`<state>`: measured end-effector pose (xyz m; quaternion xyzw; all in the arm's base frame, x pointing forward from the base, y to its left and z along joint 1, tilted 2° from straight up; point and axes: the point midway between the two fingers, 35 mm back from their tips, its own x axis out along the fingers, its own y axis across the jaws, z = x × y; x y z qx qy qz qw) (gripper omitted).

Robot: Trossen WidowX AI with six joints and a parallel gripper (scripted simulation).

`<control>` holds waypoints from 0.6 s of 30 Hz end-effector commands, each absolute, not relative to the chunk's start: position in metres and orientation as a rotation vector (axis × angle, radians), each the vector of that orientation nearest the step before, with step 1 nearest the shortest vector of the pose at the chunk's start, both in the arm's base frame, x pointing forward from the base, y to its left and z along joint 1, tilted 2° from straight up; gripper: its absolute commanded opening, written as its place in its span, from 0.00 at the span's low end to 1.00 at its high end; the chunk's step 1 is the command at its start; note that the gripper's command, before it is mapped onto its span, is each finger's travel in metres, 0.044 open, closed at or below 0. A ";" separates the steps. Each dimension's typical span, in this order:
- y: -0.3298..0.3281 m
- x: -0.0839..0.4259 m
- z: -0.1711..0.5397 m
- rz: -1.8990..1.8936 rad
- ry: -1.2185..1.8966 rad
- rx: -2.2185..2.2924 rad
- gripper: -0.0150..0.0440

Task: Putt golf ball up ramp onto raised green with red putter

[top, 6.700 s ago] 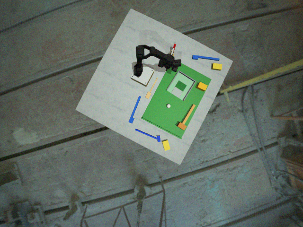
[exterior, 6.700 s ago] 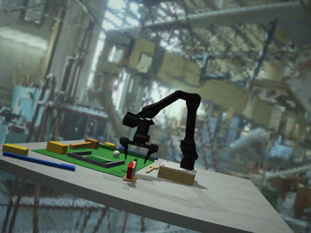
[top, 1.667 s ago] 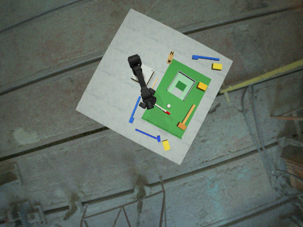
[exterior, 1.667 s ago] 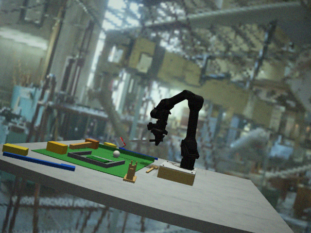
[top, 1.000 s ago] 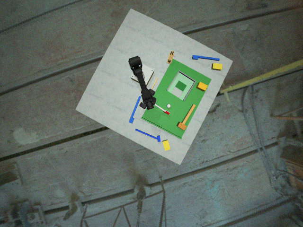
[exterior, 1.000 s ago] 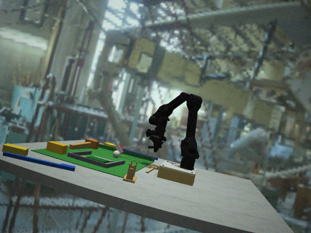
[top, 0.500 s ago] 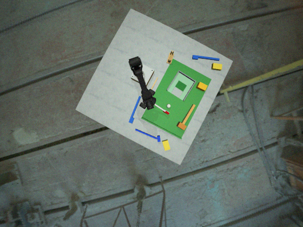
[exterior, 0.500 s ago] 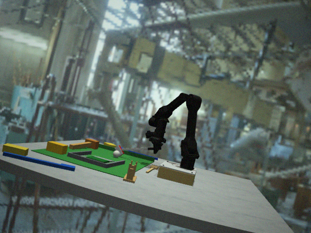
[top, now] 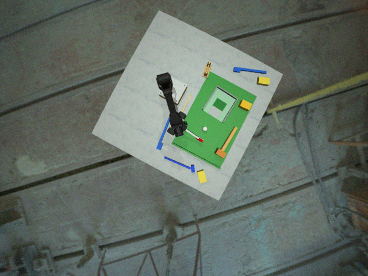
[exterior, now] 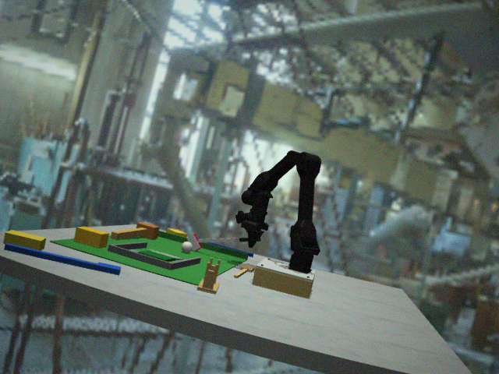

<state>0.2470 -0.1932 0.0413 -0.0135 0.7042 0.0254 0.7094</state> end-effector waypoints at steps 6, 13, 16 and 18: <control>-0.143 0.253 0.044 0.060 1.561 -0.032 0.25; -0.059 0.241 0.044 0.069 1.558 -0.034 0.25; -0.057 0.240 0.045 0.069 1.558 -0.034 0.25; -0.057 0.241 0.049 0.069 1.558 -0.034 0.25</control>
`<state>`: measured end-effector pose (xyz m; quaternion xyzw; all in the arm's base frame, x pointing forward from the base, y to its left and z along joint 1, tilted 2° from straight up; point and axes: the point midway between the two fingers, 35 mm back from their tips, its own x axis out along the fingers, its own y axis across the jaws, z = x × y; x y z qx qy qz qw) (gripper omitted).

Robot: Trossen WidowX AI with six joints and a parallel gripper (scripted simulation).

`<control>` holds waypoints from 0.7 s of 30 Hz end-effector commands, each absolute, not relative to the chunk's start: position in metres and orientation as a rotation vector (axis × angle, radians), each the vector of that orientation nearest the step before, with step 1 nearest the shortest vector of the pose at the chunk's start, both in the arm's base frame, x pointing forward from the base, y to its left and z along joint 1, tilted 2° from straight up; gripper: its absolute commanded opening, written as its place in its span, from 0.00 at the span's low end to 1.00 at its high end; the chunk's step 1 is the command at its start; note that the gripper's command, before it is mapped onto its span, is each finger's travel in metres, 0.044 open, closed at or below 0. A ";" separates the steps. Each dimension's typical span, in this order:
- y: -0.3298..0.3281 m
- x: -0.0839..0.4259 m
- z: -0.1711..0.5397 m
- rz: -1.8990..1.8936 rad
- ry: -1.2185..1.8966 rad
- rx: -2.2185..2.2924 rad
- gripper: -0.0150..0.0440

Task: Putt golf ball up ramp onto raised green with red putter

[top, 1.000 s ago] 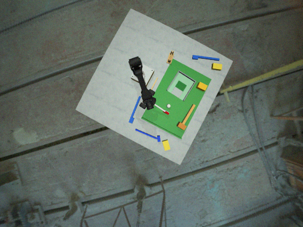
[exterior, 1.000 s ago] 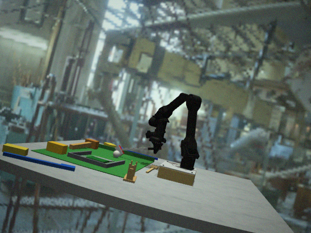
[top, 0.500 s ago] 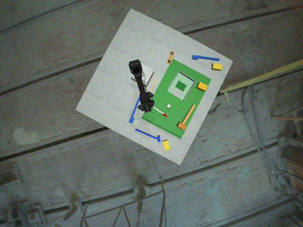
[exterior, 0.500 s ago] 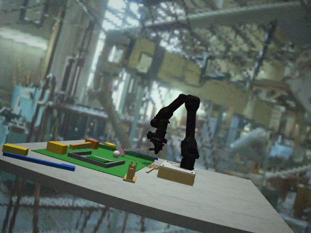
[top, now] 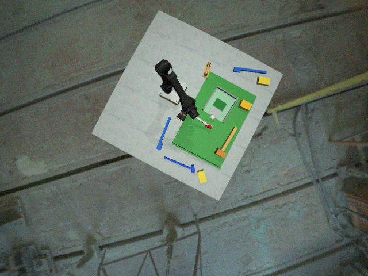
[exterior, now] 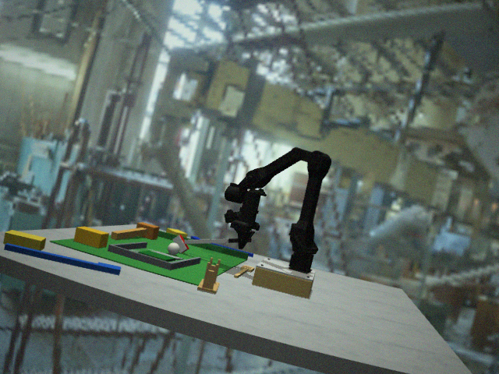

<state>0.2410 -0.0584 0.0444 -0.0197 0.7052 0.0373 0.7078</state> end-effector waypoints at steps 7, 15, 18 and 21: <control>-0.058 0.242 0.084 0.069 1.558 -0.034 0.25; -0.058 0.240 0.094 0.075 1.565 -0.037 0.25; -0.058 0.240 0.094 0.075 1.565 -0.037 0.25; -0.058 0.240 0.094 0.075 1.565 -0.037 0.25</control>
